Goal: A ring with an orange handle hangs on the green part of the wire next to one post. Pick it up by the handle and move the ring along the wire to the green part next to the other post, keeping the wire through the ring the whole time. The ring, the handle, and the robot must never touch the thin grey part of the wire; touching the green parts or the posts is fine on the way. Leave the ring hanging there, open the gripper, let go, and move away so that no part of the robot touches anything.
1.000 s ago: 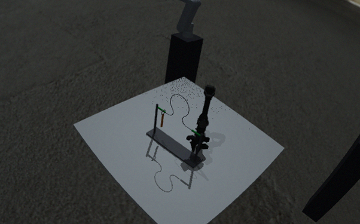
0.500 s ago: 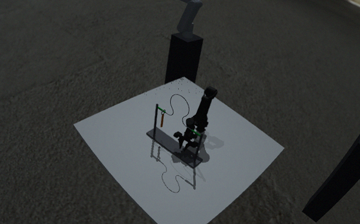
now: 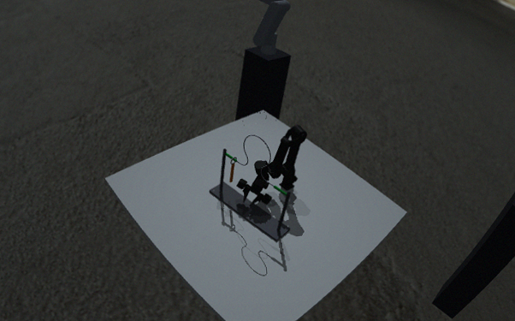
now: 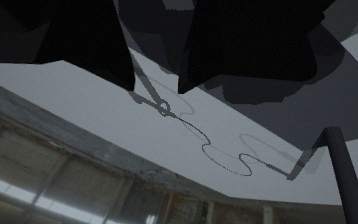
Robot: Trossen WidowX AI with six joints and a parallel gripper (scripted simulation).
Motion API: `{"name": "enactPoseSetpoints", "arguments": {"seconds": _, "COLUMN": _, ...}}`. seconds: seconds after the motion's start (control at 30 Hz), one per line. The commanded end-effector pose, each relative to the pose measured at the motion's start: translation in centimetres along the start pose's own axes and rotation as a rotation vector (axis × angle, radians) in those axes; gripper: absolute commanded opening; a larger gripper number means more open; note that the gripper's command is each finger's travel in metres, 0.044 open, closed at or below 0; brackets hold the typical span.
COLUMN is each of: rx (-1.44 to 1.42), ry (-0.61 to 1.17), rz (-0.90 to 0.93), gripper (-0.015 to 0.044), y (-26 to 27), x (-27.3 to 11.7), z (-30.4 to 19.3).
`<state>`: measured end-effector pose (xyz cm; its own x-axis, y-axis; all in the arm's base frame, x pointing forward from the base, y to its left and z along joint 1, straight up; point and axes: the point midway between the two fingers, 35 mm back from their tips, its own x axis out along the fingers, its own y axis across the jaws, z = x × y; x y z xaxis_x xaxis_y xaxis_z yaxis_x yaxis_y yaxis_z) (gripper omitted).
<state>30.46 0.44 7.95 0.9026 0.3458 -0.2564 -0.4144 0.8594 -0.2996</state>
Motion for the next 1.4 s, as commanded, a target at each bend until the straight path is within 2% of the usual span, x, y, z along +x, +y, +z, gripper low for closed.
{"name": "enactPoseSetpoints", "arguments": {"seconds": 0.0, "rx": 0.055, "ry": -0.015, "rz": -0.032, "gripper": 0.0160, "y": -1.5, "x": -1.4, "z": -1.0}}
{"name": "enactPoseSetpoints", "arguments": {"seconds": 0.5, "rx": 0.209, "ry": -0.087, "rz": -0.175, "gripper": 0.0160, "y": -6.3, "x": -7.7, "z": -4.0}}
{"name": "enactPoseSetpoints", "arguments": {"seconds": 0.97, "rx": 0.317, "ry": -0.157, "rz": -0.306, "gripper": 0.0160, "y": -7.6, "x": -14.5, "z": -5.8}}
{"name": "enactPoseSetpoints", "arguments": {"seconds": 1.13, "rx": 0.322, "ry": -0.160, "rz": -0.311, "gripper": 0.0160, "y": -7.8, "x": -14.7, "z": -5.7}}
{"name": "enactPoseSetpoints", "arguments": {"seconds": 1.37, "rx": 0.327, "ry": -0.182, "rz": -0.308, "gripper": 0.0160, "y": -9.8, "x": -12.7, "z": -3.0}}
